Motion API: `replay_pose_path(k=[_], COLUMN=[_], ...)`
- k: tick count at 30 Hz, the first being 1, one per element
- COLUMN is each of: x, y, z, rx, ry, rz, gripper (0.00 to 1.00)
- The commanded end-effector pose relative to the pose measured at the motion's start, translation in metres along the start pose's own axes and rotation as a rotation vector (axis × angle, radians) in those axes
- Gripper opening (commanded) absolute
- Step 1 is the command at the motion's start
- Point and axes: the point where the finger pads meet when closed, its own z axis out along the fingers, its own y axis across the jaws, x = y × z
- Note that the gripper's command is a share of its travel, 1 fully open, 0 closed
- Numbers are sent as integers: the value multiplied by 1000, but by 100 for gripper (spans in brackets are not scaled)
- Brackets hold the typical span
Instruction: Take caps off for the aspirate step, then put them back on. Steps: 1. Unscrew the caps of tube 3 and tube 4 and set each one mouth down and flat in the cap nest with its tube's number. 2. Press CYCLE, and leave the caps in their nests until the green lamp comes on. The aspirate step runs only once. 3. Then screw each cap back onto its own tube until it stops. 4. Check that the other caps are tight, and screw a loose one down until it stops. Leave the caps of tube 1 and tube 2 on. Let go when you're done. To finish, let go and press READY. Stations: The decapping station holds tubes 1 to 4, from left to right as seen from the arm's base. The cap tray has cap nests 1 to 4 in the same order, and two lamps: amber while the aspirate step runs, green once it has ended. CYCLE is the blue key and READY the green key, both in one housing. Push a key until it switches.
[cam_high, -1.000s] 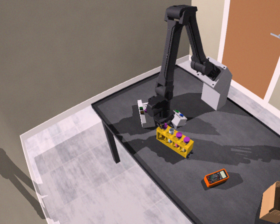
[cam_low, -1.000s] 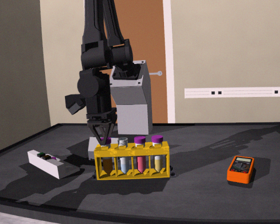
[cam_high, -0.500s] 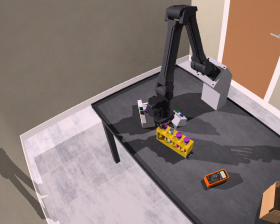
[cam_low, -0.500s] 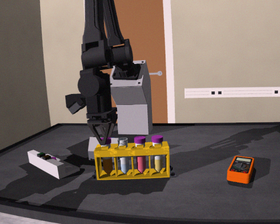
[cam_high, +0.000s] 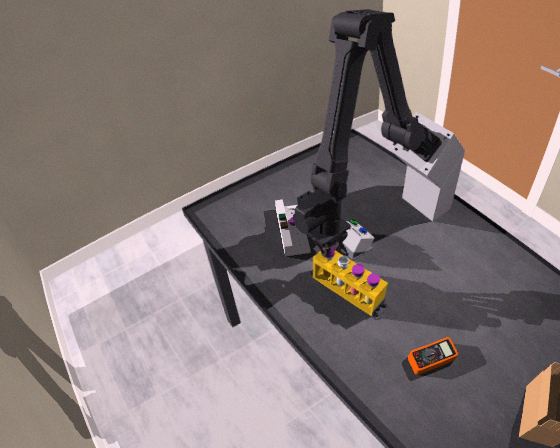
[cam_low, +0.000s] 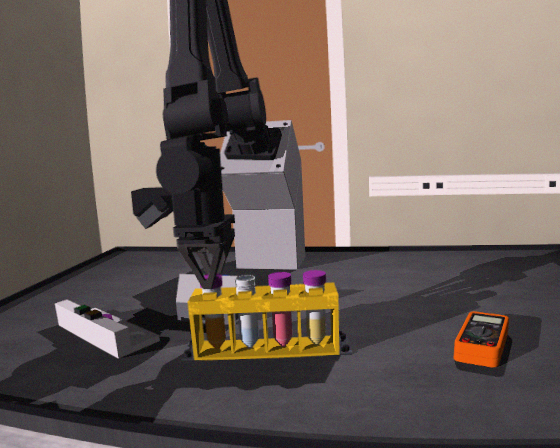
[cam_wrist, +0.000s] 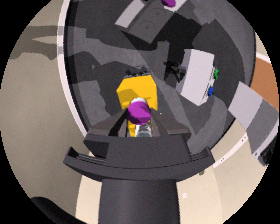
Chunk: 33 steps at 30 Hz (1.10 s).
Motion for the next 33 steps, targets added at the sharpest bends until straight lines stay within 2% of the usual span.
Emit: replay_pose_path(k=[1,5,12,14,29,31,33], x=[1,1,5,5,3,3,3], y=[7,7,2,2,2,2,2], z=[-5,-5,-9,-9,-9,-9,-9], rx=[-17,-17,-13,-13,-13,-13,-14], ry=[1,1,8,8,0,0,0], rz=[3,3,-365,-365,-1077,-1077,-1211], gripper=[0,0,0,0,0,0,0])
